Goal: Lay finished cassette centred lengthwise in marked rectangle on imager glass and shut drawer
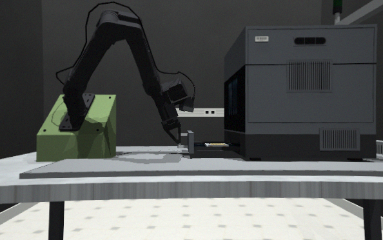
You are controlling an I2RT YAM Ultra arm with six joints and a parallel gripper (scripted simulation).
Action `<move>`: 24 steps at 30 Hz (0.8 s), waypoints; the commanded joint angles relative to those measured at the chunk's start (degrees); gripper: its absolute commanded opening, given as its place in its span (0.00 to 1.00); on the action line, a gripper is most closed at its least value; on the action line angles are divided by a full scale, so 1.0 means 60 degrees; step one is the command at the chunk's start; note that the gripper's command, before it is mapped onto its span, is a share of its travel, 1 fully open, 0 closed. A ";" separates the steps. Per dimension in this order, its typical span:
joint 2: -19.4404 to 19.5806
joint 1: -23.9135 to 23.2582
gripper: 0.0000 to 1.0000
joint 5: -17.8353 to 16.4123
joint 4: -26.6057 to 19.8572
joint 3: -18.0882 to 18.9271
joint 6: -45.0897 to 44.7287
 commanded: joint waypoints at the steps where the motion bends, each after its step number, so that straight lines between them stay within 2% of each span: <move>1: 0.0120 0.0005 0.00 -0.0152 0.0284 0.0293 -0.0140; 6: 0.0120 0.0005 0.00 -0.0152 0.0284 0.0293 -0.0140; 7: 0.0090 -0.0075 0.00 -0.0220 0.0886 -0.0358 -0.0400; 10: 0.0108 -0.0161 0.00 -0.0431 0.2550 -0.1004 -0.1105; 14: 0.0255 -0.0220 0.00 -0.0549 0.2945 -0.0844 -0.1338; 15: 0.0238 -0.0223 0.00 -0.0552 0.2966 -0.0572 -0.1368; 24: 0.0416 -0.0262 0.00 -0.0607 0.2849 -0.0207 -0.1437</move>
